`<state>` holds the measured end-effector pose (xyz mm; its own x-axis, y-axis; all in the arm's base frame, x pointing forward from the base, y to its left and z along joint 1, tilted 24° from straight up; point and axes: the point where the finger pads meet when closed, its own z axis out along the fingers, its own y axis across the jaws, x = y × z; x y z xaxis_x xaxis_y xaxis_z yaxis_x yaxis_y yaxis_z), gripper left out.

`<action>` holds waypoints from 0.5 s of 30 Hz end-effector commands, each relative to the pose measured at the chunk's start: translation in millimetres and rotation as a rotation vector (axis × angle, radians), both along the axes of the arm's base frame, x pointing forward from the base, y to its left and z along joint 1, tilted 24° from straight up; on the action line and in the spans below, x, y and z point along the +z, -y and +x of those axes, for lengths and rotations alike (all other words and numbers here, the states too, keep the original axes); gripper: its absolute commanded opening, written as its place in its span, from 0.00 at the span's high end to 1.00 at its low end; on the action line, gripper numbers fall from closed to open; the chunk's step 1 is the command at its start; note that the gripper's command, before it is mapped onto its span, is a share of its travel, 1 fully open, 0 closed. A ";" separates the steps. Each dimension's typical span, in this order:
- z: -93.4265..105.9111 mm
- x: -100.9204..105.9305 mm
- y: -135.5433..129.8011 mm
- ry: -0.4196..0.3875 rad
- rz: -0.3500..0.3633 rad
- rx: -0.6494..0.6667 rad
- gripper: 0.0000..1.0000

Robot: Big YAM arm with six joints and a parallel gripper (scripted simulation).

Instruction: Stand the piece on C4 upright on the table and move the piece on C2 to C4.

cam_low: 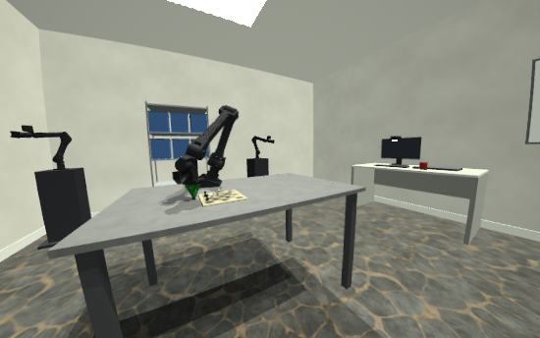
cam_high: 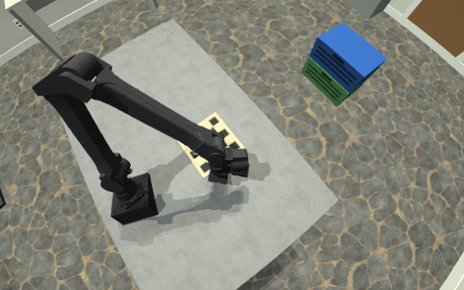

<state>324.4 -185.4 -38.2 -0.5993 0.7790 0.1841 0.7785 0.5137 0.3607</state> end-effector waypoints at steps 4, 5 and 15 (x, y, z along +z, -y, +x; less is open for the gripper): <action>13.4 10.9 8.2 0.041 -0.031 0.001 1.00; 14.6 11.3 8.4 0.043 -0.032 0.004 1.00; 18.8 13.1 12.0 0.051 -0.038 0.011 1.00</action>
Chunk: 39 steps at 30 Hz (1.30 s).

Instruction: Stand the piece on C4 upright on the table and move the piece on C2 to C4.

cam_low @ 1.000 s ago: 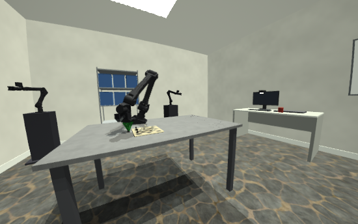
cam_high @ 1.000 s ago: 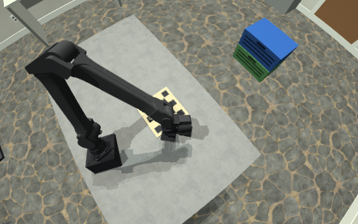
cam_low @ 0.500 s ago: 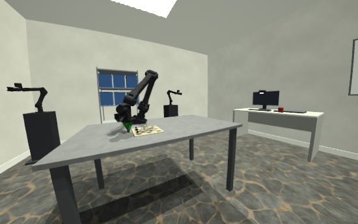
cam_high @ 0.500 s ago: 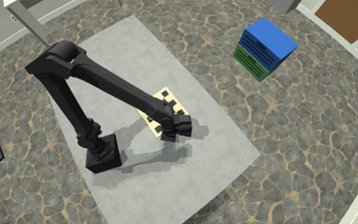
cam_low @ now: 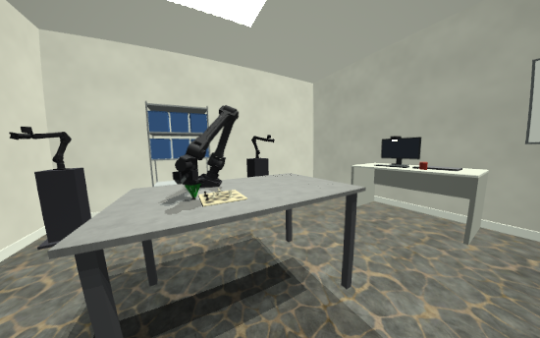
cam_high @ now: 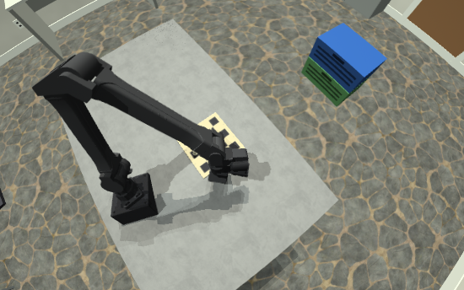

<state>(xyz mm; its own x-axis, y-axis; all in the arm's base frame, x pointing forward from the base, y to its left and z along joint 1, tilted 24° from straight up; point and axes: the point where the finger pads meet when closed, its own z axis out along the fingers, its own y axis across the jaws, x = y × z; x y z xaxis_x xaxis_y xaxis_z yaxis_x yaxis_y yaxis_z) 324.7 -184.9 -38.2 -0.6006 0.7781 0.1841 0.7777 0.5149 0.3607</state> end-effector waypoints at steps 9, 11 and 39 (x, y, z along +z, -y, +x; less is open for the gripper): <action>18.5 13.1 12.6 0.051 -0.038 0.009 1.00; 18.5 13.1 12.6 0.051 -0.038 0.009 1.00; 24.1 12.9 15.4 0.055 -0.040 0.020 1.00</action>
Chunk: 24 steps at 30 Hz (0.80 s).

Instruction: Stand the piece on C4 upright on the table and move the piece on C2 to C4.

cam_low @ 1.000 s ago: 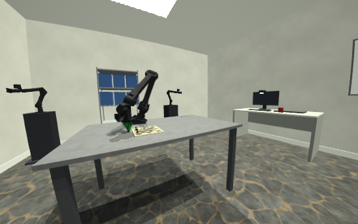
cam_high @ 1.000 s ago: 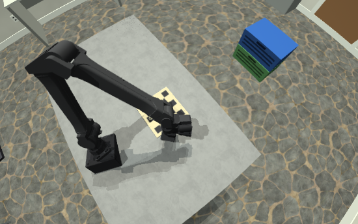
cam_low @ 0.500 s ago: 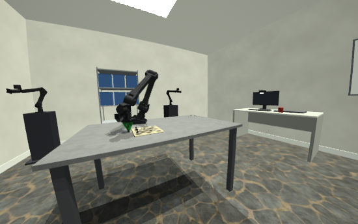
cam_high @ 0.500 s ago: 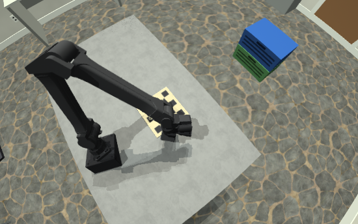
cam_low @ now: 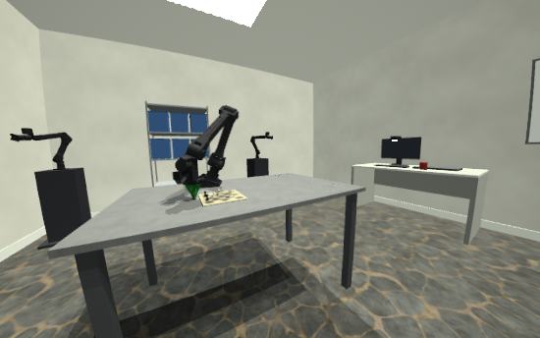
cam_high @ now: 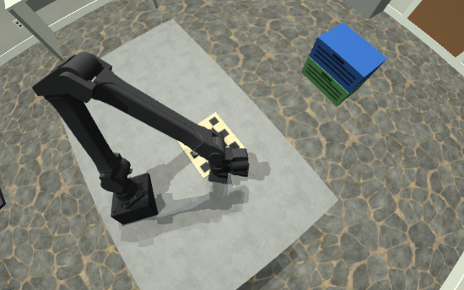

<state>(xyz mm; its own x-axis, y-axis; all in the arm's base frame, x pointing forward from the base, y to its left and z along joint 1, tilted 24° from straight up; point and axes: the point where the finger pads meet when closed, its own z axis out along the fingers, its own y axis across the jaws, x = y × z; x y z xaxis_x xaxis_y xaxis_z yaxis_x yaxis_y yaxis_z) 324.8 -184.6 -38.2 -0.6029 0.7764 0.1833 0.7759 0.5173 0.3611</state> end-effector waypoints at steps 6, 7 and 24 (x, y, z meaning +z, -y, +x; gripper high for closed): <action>23.9 12.9 15.7 0.054 -0.040 0.017 1.00; 23.9 12.9 15.7 0.054 -0.040 0.017 1.00; 23.7 11.2 14.8 0.050 -0.036 0.020 1.00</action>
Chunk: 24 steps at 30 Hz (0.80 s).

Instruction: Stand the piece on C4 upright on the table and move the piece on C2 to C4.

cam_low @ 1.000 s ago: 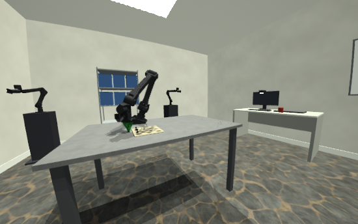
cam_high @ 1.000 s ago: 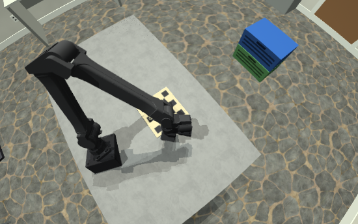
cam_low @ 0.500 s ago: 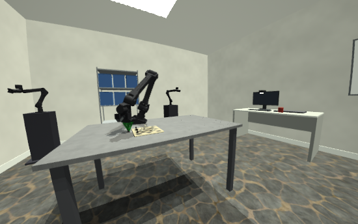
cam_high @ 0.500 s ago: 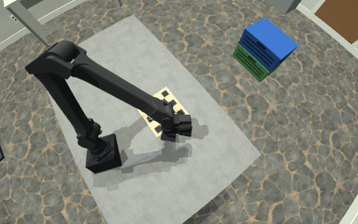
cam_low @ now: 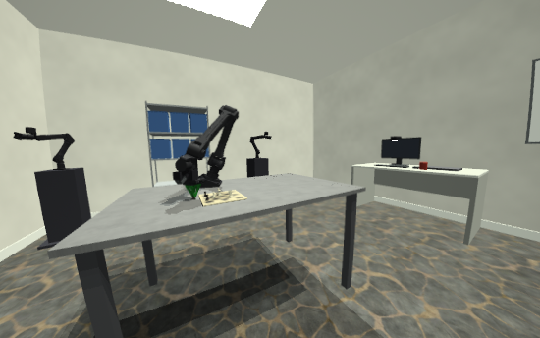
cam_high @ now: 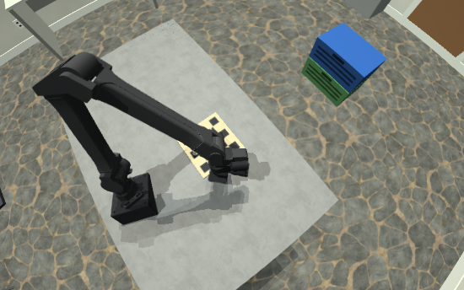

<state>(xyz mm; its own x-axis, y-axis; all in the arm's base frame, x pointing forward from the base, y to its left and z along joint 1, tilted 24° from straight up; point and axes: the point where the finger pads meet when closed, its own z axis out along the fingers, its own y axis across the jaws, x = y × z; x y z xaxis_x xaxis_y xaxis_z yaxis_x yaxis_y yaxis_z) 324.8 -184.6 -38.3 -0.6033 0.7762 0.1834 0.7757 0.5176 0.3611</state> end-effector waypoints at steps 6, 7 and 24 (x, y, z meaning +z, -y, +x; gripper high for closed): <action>24.2 12.1 15.1 0.050 -0.036 0.020 1.00; 24.0 11.7 15.1 0.049 -0.036 0.020 1.00; 24.2 12.2 15.2 0.050 -0.036 0.020 1.00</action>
